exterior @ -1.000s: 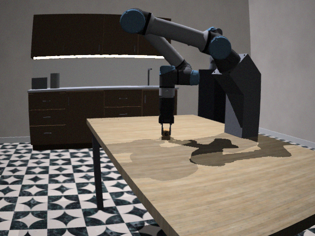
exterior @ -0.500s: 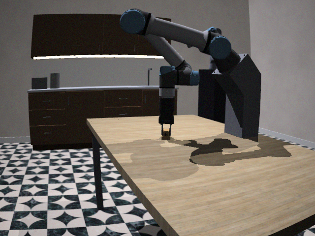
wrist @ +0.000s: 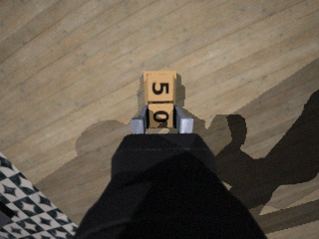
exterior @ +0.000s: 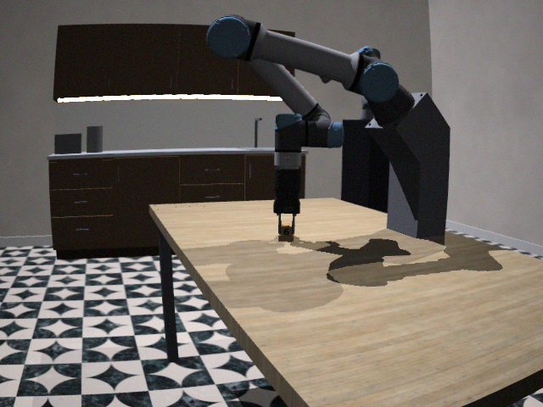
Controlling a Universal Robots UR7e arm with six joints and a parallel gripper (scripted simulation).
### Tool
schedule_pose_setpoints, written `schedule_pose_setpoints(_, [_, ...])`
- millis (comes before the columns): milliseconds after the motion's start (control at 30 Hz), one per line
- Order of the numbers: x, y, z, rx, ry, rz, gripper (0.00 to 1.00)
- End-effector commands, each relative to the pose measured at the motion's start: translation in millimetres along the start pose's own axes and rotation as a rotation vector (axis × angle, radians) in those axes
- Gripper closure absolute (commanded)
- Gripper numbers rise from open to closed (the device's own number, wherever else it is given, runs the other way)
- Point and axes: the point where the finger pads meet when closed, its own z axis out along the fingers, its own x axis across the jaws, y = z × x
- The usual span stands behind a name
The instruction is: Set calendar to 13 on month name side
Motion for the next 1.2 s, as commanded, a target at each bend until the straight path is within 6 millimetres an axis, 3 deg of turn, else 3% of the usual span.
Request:
schedule_pose_setpoints(0, [-0.3,0.1,-0.3,0.000,-0.001,0.000,0.40])
schedule_pose_setpoints(900, [-0.3,0.1,-0.3,0.000,-0.001,0.000,0.40])
schedule_pose_setpoints(933, [-0.3,0.1,-0.3,0.000,-0.001,0.000,0.34])
schedule_pose_setpoints(1067, [-0.3,0.1,-0.3,0.000,-0.001,0.000,0.34])
schedule_pose_setpoints(1100, [-0.3,0.1,-0.3,0.000,-0.001,0.000,0.28])
schedule_pose_setpoints(1167, [-0.3,0.1,-0.3,0.000,-0.001,0.000,0.28])
